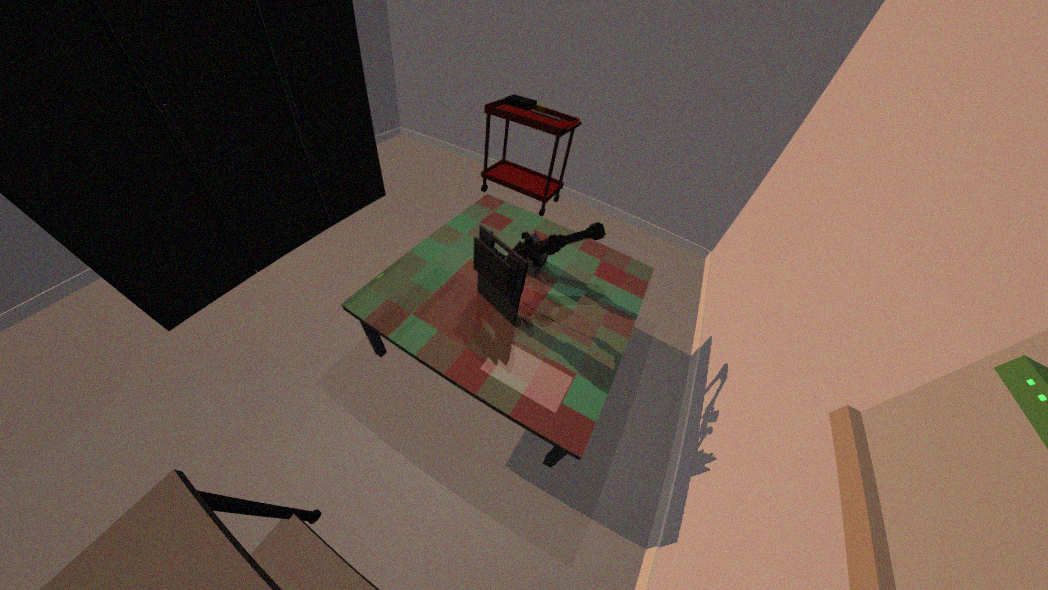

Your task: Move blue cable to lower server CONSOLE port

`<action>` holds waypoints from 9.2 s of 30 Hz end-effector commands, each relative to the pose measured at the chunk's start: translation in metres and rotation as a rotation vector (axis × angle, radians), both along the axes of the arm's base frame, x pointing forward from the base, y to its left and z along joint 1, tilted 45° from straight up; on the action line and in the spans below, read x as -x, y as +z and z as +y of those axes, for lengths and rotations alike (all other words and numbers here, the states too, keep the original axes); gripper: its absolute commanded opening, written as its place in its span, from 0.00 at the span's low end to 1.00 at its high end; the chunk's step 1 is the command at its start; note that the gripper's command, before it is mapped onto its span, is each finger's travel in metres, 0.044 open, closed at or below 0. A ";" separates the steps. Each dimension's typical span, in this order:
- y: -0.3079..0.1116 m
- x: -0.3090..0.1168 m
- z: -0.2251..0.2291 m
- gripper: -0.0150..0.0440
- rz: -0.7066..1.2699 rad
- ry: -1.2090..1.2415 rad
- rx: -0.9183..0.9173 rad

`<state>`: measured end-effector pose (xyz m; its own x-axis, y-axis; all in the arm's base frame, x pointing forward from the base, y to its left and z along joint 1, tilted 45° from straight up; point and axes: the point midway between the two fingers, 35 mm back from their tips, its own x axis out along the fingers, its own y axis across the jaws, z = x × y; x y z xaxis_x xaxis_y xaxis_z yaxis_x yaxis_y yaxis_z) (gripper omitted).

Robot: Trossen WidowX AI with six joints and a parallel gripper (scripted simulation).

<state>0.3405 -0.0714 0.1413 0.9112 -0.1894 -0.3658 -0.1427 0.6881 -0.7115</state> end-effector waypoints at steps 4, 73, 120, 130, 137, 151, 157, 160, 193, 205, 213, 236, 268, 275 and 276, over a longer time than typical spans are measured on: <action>-0.021 0.008 0.018 0.25 -0.001 -0.012 -0.003; -0.021 -0.022 0.018 0.25 0.035 -0.068 0.005; -0.024 -0.041 0.018 0.25 0.032 -0.070 0.007; -0.026 -0.043 0.018 0.25 0.032 -0.070 0.007; -0.026 -0.044 0.018 0.25 0.031 -0.071 0.007; -0.027 -0.047 0.018 0.25 0.031 -0.071 0.007; -0.027 -0.048 0.018 0.25 0.031 -0.072 0.007; -0.027 -0.048 0.018 0.25 0.030 -0.072 0.007; -0.028 -0.054 0.018 0.25 0.029 -0.073 0.008; -0.029 -0.057 0.018 0.25 0.028 -0.074 0.008; -0.029 -0.058 0.018 0.25 0.028 -0.075 0.008; -0.030 -0.062 0.018 0.25 0.027 -0.076 0.008; -0.031 -0.068 0.018 0.25 0.025 -0.077 0.008; -0.031 -0.069 0.018 0.25 0.025 -0.078 0.008; -0.031 -0.070 0.018 0.25 0.025 -0.078 0.008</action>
<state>0.4078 -0.0521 0.1068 0.8822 -0.2527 -0.3973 -0.1236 0.6899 -0.7132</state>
